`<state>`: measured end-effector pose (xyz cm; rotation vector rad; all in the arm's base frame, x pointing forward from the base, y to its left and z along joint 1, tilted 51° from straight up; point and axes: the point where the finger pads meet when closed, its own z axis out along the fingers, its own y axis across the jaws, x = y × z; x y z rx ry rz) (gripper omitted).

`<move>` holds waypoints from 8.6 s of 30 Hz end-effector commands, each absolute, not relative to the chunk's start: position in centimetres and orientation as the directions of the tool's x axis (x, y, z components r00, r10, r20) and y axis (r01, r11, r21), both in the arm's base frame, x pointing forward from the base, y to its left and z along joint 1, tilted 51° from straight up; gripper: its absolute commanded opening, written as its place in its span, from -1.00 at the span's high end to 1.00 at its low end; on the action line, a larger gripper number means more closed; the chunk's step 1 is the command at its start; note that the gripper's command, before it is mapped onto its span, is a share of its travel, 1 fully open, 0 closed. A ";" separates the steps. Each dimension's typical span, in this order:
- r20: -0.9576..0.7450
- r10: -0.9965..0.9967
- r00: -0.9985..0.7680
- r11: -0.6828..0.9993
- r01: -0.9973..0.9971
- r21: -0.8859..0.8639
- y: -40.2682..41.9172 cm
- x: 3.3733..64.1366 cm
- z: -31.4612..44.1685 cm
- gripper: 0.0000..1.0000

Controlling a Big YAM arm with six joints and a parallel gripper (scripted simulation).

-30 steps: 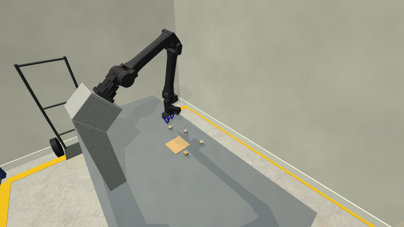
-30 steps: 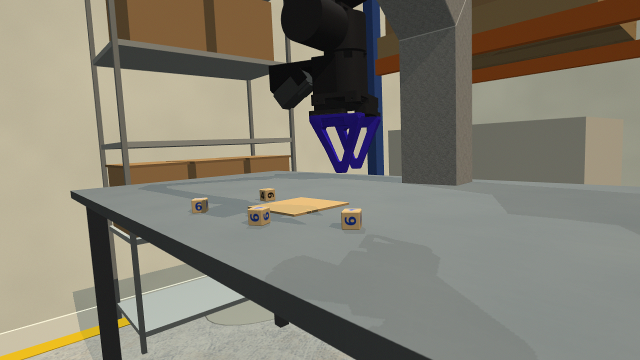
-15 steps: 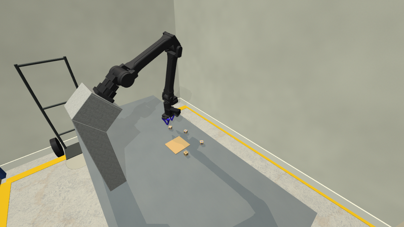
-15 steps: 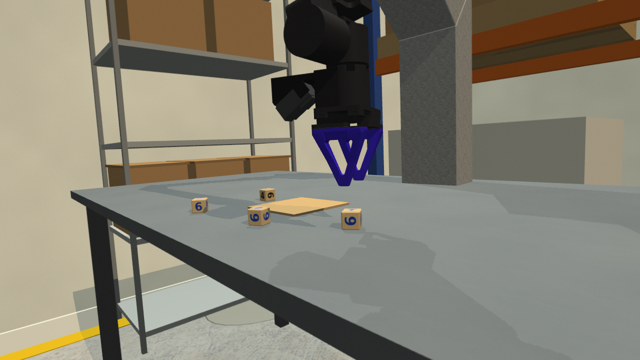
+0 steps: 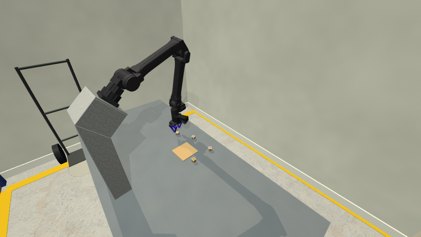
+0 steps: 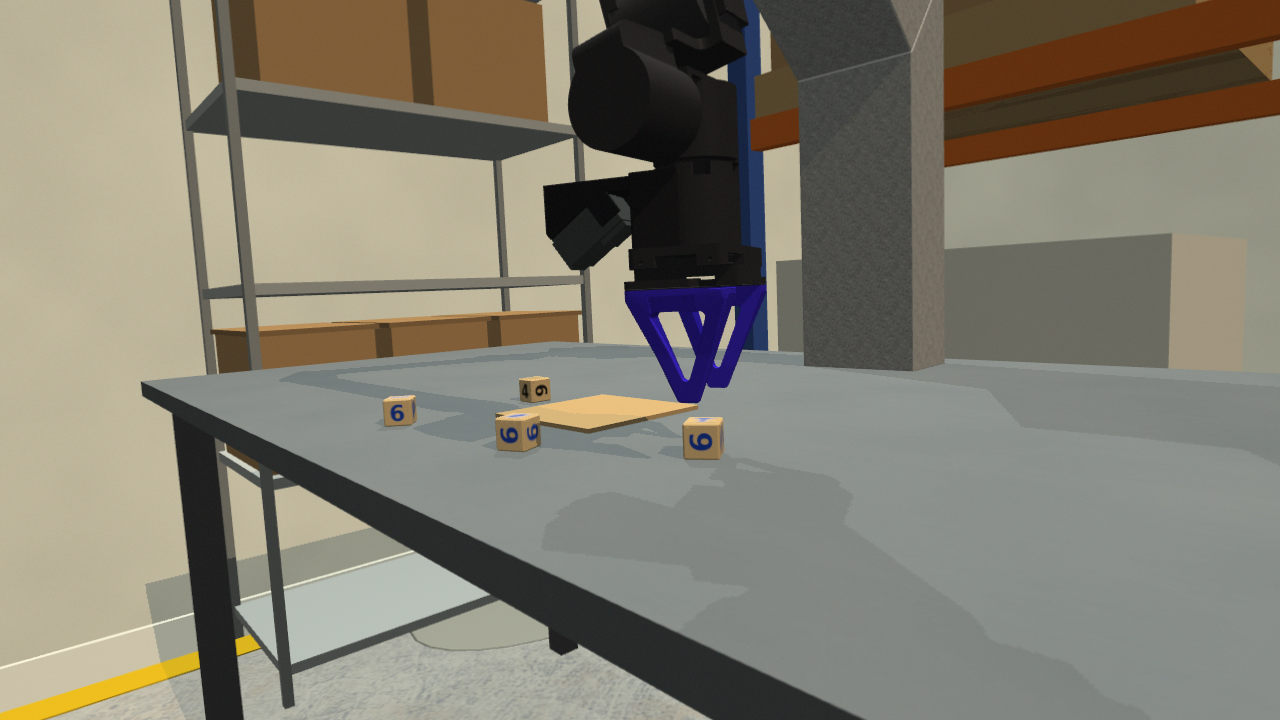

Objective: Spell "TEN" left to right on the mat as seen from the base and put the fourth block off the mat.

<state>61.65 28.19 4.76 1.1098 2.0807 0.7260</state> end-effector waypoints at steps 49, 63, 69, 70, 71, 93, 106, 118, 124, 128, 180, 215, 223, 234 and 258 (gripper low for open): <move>-0.299 0.862 -0.410 0.484 0.486 0.728 27.4 63.2 4.6 -0.41; -0.298 0.863 -0.408 0.481 0.484 0.731 27.3 63.3 5.0 -0.41; -0.298 0.863 -0.408 0.481 0.484 0.731 27.3 63.3 5.0 -0.41; -0.298 0.863 -0.408 0.481 0.484 0.731 27.3 63.3 5.0 -0.41; -0.298 0.863 -0.408 0.481 0.484 0.731 27.3 63.3 5.0 -0.41; -0.299 0.861 -0.411 0.486 0.488 0.725 27.5 64.2 3.4 -0.41; -0.298 0.863 -0.409 0.482 0.487 0.728 27.7 65.7 2.5 -0.41; -0.298 0.862 -0.411 0.485 0.491 0.724 27.7 65.6 2.2 -0.41; -0.298 0.862 -0.411 0.485 0.491 0.724 27.7 65.6 2.2 -0.41; -0.298 0.862 -0.410 0.484 0.491 0.724 27.7 65.6 2.2 0.46; -0.298 0.862 -0.410 0.484 0.491 0.724 27.7 65.6 2.2 -0.41; -0.286 0.862 -0.419 0.478 0.481 0.735 27.8 58.2 8.9 -0.41; -0.287 0.859 -0.424 0.488 0.508 0.710 27.2 57.7 6.9 -0.41; -0.318 0.840 -0.439 0.517 0.473 0.713 27.4 58.1 8.0 -0.41; -0.770 0.075 -0.634 0.985 -0.075 0.158 28.3 58.5 7.5 -0.41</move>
